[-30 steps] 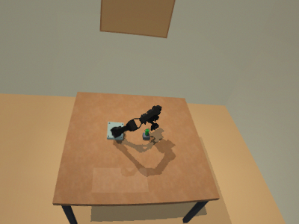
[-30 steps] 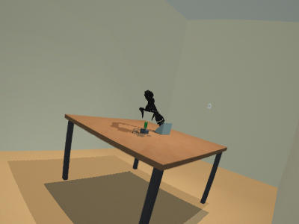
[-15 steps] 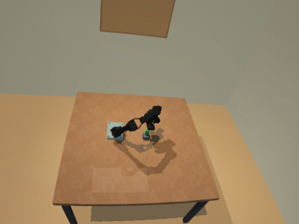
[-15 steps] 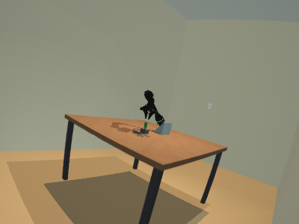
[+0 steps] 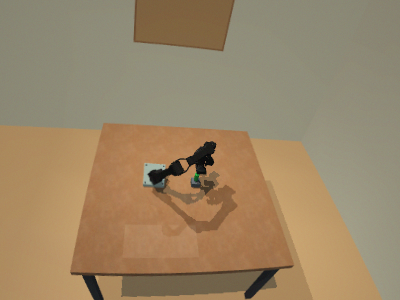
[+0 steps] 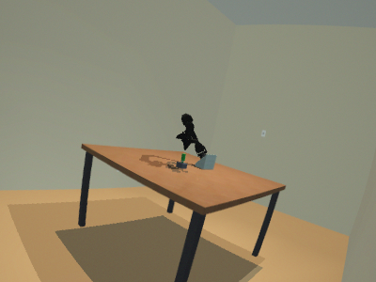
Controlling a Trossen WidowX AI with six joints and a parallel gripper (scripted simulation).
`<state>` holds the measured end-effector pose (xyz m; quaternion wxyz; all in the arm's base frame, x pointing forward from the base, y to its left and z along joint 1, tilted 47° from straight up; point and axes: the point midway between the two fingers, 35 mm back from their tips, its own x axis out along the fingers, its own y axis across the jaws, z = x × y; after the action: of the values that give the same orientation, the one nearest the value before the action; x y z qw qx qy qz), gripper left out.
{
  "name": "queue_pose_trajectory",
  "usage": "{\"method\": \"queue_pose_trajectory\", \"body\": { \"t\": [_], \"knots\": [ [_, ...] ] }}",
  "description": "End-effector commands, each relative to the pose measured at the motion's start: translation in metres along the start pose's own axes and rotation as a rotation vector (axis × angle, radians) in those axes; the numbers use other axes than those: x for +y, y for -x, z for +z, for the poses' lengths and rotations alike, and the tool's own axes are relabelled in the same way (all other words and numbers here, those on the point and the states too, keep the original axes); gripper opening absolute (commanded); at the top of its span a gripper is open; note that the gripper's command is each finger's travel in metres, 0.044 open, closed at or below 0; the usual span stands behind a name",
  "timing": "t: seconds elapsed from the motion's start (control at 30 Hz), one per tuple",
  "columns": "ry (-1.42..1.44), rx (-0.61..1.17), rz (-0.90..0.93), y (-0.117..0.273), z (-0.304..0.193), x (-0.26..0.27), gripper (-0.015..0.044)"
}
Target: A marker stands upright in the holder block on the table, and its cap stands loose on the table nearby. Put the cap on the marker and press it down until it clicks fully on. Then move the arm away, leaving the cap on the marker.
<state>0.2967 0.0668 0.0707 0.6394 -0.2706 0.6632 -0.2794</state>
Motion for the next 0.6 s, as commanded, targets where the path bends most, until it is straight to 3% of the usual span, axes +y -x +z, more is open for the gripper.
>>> {"method": "queue_pose_trajectory", "body": {
  "t": [0.0, 0.57],
  "knots": [
    [-0.009, -0.003, -0.001, -0.002, 0.000, 0.000, 0.0000],
    [-0.009, -0.003, -0.002, -0.025, 0.000, -0.001, 0.0000]
  ]
}}
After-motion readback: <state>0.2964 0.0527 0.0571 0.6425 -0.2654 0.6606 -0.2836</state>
